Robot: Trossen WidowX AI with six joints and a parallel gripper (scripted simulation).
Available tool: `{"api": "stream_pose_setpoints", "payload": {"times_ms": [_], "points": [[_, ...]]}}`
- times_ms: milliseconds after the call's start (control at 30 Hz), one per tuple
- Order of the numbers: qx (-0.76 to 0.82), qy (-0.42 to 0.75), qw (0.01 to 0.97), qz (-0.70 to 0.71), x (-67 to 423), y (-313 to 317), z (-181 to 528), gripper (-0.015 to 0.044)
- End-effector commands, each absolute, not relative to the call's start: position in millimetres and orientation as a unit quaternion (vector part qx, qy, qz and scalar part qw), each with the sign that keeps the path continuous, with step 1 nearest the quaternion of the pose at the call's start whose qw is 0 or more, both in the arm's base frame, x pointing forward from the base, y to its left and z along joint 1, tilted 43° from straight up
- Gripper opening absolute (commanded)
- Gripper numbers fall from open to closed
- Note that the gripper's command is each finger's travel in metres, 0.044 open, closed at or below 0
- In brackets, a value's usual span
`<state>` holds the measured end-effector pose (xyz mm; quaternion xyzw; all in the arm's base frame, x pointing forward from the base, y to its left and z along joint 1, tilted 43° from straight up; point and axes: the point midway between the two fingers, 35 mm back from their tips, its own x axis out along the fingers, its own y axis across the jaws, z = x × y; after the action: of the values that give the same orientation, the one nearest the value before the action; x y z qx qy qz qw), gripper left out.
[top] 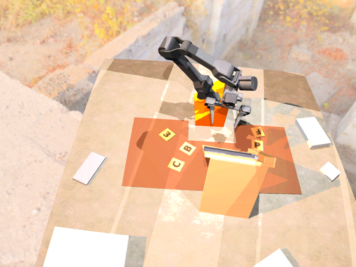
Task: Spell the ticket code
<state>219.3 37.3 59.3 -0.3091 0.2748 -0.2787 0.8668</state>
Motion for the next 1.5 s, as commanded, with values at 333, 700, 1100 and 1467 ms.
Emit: {"api": "stream_pose_setpoints", "payload": {"times_ms": [333, 700, 1100, 1467], "points": [[-0.565, 0.448, 0.692, -0.030, 268, 104, 105, 0.0440], [-0.696, 0.439, 0.540, 0.175, 293, 135, 153, 0.0440], [-0.724, 0.421, 0.497, 0.226, 297, 141, 166, 0.0440], [-0.724, 0.421, 0.497, 0.226, 297, 141, 166, 0.0440]]}}
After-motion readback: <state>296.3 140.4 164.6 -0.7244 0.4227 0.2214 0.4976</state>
